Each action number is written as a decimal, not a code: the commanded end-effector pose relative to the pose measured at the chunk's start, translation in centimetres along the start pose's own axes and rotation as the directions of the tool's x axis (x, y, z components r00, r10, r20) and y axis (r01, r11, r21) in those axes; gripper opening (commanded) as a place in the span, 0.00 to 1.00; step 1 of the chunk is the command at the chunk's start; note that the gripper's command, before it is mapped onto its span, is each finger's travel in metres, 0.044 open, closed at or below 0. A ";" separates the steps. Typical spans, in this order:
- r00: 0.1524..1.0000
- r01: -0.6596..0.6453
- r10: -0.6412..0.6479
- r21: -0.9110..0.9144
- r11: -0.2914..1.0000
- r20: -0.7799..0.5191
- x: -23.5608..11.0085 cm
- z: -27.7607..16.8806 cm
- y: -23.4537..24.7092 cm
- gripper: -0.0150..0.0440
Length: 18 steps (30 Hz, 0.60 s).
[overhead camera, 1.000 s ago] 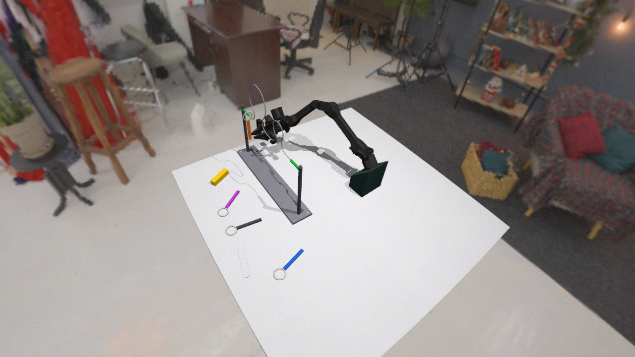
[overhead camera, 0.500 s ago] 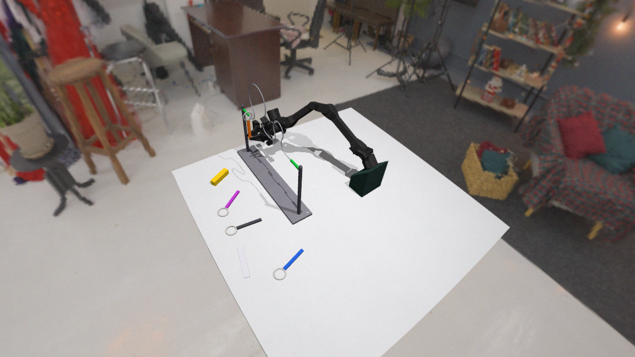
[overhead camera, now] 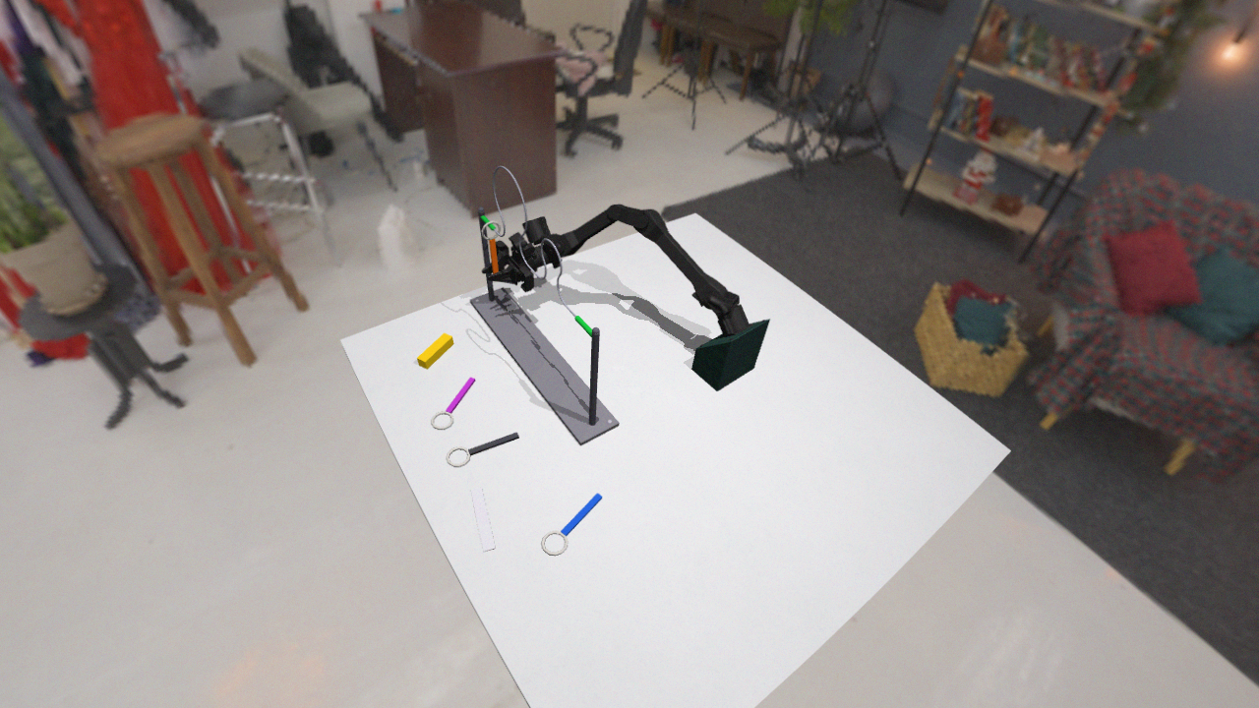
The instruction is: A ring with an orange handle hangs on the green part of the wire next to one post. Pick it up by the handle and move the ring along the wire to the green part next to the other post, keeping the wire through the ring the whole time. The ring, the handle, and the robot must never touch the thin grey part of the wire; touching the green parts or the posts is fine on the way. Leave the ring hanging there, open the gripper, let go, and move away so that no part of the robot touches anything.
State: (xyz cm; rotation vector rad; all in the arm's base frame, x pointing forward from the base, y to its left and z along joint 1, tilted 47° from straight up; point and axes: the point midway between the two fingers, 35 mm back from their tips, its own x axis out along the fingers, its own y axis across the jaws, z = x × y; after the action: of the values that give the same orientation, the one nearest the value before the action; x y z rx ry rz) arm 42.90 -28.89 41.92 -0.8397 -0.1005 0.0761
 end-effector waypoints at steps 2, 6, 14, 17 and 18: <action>1.000 0.005 -0.005 -0.004 1.000 -0.005 0.1 -0.1 -0.2 0.53; 1.000 0.005 -0.005 -0.004 1.000 -0.005 0.1 -0.1 -0.2 0.53; 1.000 0.005 -0.005 -0.004 1.000 -0.005 0.1 -0.1 -0.2 0.53; 1.000 0.005 -0.005 -0.004 1.000 -0.005 0.1 -0.1 -0.2 0.53; 1.000 0.003 -0.003 -0.002 1.000 0.000 0.1 0.0 -0.1 0.48</action>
State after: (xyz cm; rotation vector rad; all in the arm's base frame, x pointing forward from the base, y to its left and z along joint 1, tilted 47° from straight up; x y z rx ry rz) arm 43.00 -28.98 42.01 -0.8416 -0.1012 0.0734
